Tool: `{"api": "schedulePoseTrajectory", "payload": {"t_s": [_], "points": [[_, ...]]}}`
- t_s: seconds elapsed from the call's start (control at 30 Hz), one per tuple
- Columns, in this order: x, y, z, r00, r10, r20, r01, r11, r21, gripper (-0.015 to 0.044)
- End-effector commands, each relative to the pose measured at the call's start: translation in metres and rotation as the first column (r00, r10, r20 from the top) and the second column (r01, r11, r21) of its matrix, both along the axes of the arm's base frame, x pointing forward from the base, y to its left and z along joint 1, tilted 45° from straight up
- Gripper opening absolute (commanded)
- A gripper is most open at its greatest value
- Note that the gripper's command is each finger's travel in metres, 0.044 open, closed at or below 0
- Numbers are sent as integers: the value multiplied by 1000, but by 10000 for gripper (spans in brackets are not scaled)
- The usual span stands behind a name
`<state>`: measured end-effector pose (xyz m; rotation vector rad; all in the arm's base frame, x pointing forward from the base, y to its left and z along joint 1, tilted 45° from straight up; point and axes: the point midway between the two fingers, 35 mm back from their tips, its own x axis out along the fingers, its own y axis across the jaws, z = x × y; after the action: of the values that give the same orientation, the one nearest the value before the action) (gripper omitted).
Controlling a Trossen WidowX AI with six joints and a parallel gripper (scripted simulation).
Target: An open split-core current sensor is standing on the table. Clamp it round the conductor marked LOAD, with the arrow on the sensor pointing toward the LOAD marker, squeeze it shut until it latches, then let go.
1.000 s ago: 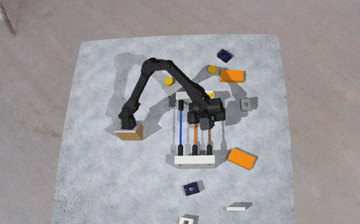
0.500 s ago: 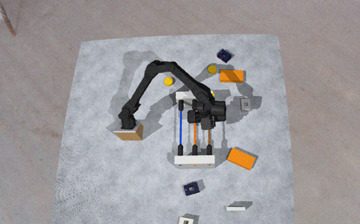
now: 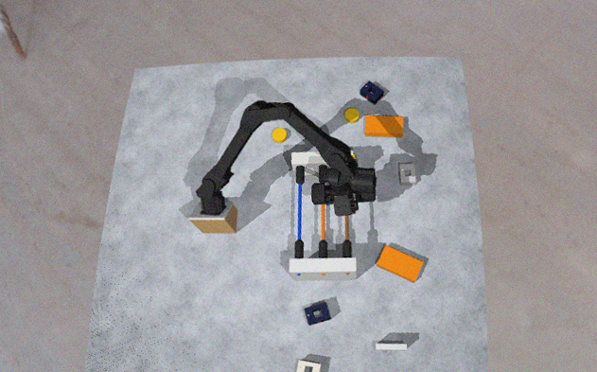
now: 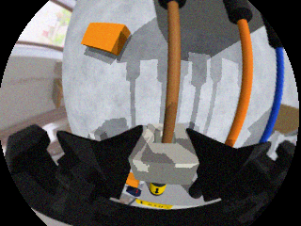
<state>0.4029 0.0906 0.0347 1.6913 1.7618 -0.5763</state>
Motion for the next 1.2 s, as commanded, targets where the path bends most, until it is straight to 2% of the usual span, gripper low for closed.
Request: {"api": "schedulePoseTrajectory", "payload": {"t_s": [0.0, 0.17, 0.5, 1.17], "points": [[2, 0, 1, 1000, 3, 7, -3, 1000, -4, 0], [1, 3, -3, 1000, 2, 5, -2, 1000, -3, 0], [1, 0, 0, 1000, 1, 7, -1, 1000, -1, 263], [1, 0, 0, 1000, 1, 7, -1, 1000, -1, 270]]}}
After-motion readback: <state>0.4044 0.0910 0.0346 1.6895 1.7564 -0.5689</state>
